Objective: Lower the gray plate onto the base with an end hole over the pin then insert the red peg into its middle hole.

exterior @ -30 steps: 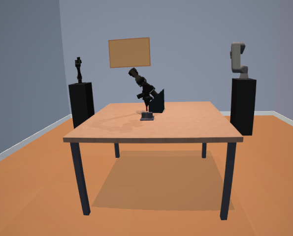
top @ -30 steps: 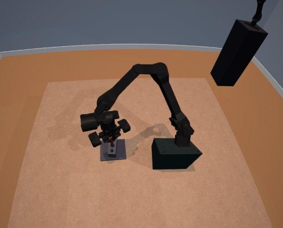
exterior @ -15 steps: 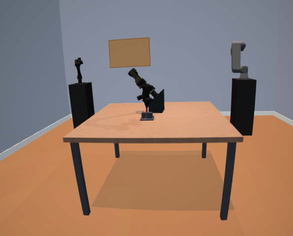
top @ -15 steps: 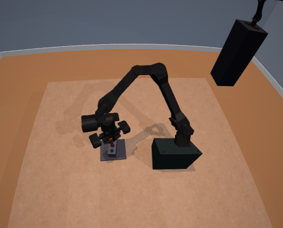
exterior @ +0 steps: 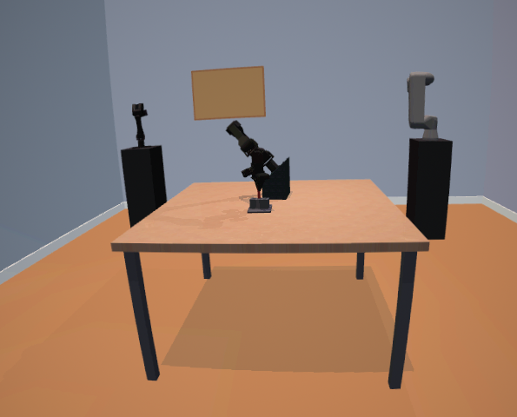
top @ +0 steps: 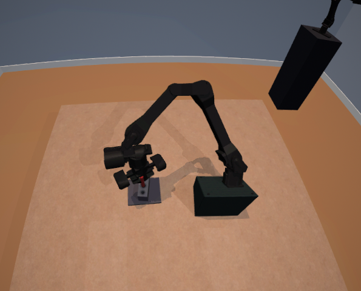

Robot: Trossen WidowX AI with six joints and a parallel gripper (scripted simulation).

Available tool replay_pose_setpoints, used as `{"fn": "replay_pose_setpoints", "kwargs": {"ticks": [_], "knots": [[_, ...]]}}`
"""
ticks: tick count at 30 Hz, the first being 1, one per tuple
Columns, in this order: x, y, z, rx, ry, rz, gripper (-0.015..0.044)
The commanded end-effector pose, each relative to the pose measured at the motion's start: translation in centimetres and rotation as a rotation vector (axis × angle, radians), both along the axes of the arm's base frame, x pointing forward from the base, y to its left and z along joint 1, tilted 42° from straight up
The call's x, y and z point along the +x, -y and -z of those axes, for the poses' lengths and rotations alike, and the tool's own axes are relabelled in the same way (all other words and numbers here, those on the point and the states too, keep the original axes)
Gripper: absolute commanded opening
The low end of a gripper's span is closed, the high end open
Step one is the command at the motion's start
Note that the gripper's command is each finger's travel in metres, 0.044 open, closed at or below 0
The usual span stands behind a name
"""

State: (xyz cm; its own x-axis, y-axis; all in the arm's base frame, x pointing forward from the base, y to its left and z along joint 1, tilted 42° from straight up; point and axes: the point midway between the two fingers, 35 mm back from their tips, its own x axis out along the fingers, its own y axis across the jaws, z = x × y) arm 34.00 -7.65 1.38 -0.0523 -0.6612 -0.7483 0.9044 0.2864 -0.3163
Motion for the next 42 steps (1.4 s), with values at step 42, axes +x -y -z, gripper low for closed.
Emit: {"fn": "replay_pose_setpoints", "kwargs": {"ticks": [42], "knots": [[-0.18, -0.01, 0.25, 0.0, -0.001, 0.0, 0.015]]}}
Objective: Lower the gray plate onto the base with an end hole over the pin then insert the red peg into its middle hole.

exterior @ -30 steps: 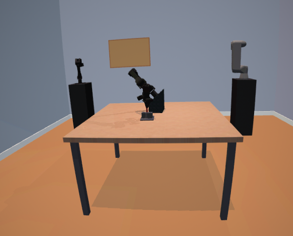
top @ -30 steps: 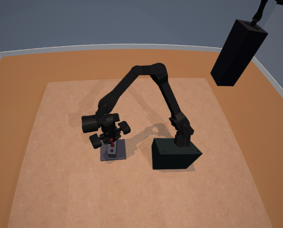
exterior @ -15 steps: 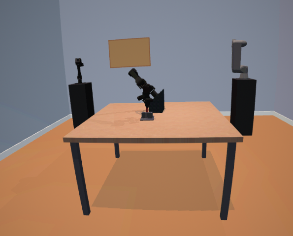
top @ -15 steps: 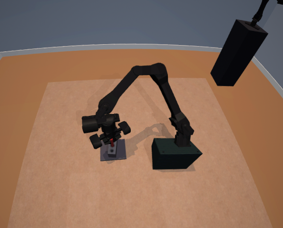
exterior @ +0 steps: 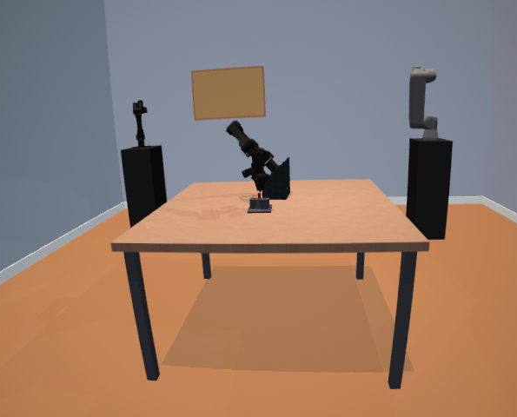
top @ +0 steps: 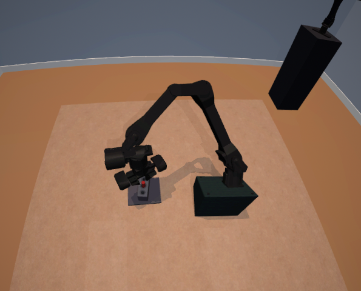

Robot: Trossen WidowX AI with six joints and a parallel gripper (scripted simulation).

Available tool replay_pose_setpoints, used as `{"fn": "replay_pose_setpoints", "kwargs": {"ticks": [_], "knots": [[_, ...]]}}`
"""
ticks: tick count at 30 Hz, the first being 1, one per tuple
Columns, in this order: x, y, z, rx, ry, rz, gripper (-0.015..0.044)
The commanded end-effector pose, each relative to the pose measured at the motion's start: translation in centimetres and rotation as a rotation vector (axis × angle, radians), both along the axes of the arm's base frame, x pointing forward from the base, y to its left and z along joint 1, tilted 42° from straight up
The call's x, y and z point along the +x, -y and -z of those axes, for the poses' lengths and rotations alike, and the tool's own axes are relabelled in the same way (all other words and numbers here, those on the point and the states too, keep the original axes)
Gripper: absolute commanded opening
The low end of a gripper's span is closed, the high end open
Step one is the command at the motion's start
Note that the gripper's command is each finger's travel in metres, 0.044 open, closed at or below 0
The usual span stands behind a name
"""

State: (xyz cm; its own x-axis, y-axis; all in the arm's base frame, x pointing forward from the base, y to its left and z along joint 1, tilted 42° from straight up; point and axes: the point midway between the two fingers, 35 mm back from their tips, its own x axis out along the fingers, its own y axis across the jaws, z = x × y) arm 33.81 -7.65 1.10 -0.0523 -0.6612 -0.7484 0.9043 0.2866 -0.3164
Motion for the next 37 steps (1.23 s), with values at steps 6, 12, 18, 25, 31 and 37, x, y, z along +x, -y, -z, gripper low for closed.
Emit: {"fn": "replay_pose_setpoints", "kwargs": {"ticks": [6, 12, 18, 25, 31, 37], "knots": [[0.0, -0.3, -0.3, -0.005, -0.005, -0.003, 0.015], [0.0, -0.6, -0.5, -0.005, -0.005, -0.004, 0.015], [0.0, -0.9, -0.7, -0.005, -0.005, -0.004, 0.015], [0.0, -1.2, -1.0, -0.005, -0.005, -0.004, 0.015], [0.0, -1.5, -1.2, -0.005, -0.006, -0.004, 0.015], [0.0, -1.7, -1.4, -0.005, -0.006, -0.004, 0.015]]}}
